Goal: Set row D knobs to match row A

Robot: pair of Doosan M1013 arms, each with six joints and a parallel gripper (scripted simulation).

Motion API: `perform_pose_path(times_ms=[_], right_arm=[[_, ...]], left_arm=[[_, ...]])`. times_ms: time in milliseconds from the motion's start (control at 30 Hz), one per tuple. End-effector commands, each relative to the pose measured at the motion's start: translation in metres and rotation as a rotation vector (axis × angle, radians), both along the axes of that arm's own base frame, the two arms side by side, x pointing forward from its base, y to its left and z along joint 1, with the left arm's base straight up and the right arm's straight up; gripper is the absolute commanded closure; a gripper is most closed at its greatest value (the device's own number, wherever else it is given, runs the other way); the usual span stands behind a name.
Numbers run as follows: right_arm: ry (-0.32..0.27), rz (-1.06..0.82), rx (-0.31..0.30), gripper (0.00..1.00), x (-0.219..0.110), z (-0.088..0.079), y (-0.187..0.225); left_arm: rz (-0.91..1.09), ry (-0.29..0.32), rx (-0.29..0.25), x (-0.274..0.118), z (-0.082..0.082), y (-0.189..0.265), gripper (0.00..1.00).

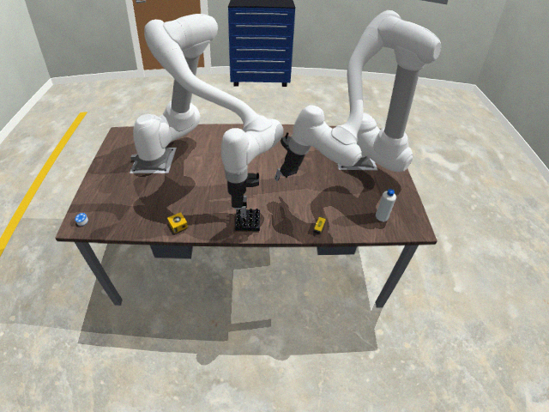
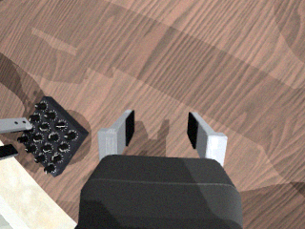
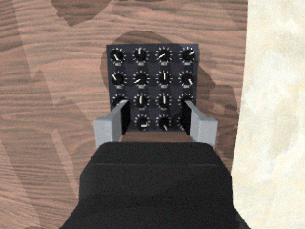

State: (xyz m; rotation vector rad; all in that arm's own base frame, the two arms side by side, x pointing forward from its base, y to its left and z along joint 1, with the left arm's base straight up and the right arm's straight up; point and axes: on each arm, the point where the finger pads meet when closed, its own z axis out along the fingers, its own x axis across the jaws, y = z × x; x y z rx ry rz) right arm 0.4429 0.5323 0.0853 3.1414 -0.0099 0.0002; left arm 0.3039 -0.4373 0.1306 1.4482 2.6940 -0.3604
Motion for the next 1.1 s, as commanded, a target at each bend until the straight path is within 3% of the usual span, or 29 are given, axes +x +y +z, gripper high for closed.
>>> perform_pose_path(times_ms=[0,1067], right_arm=[[-0.001,0.000,0.001,0.00,0.000,0.001,0.000],[-0.001,0.000,0.001,0.00,0.000,0.001,-0.030]], left_arm=[[0.000,-0.001,-0.001,0.000,0.001,0.000,0.00],[0.000,-0.001,-0.001,0.000,0.001,0.000,0.00]])
